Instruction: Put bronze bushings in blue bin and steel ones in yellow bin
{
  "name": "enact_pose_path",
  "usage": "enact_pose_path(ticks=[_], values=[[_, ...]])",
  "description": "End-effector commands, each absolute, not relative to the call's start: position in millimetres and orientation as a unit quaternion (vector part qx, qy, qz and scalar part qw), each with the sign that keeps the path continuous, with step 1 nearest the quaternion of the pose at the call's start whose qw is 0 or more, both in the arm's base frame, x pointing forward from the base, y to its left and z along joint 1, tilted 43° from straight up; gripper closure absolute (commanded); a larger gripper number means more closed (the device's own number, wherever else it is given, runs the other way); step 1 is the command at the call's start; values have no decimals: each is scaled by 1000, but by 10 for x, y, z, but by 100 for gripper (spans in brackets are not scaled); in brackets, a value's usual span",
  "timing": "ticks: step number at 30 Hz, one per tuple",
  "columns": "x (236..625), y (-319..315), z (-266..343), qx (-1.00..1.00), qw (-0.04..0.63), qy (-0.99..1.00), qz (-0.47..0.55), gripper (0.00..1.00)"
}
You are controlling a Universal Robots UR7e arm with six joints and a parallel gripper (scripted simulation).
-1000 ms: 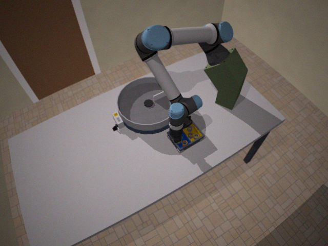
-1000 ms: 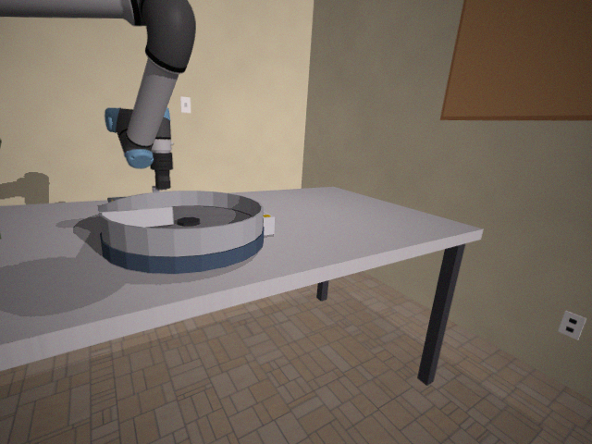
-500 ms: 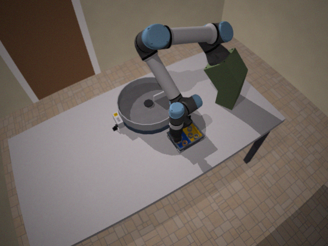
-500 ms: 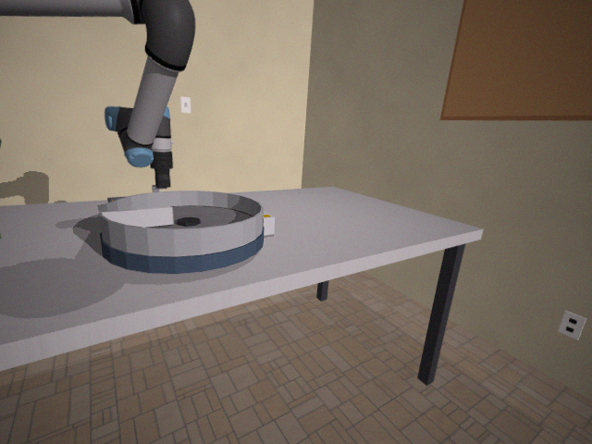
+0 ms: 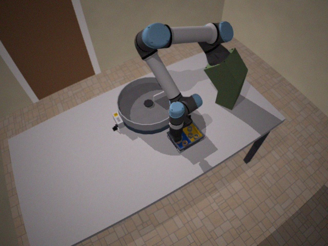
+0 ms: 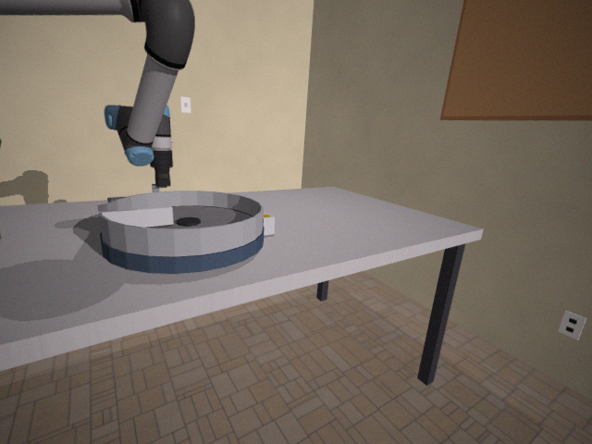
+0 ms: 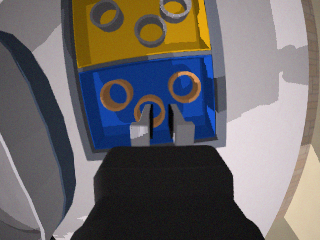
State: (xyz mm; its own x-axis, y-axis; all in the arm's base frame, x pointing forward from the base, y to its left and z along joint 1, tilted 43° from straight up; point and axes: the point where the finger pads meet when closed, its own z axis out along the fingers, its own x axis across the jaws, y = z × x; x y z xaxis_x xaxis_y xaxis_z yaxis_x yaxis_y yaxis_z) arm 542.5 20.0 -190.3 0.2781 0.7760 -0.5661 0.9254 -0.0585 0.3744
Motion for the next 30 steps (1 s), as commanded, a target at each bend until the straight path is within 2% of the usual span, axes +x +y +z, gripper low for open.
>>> enact_pose_path(ticks=[1, 12, 17, 30], values=[[5424, 215, -1887, 719, 349, 591, -107, 58], [5417, 231, -1869, 719, 349, 591, -107, 58], [5314, 482, -1575, 719, 349, 591, -107, 58], [5210, 736, -1278, 719, 349, 591, -107, 58]])
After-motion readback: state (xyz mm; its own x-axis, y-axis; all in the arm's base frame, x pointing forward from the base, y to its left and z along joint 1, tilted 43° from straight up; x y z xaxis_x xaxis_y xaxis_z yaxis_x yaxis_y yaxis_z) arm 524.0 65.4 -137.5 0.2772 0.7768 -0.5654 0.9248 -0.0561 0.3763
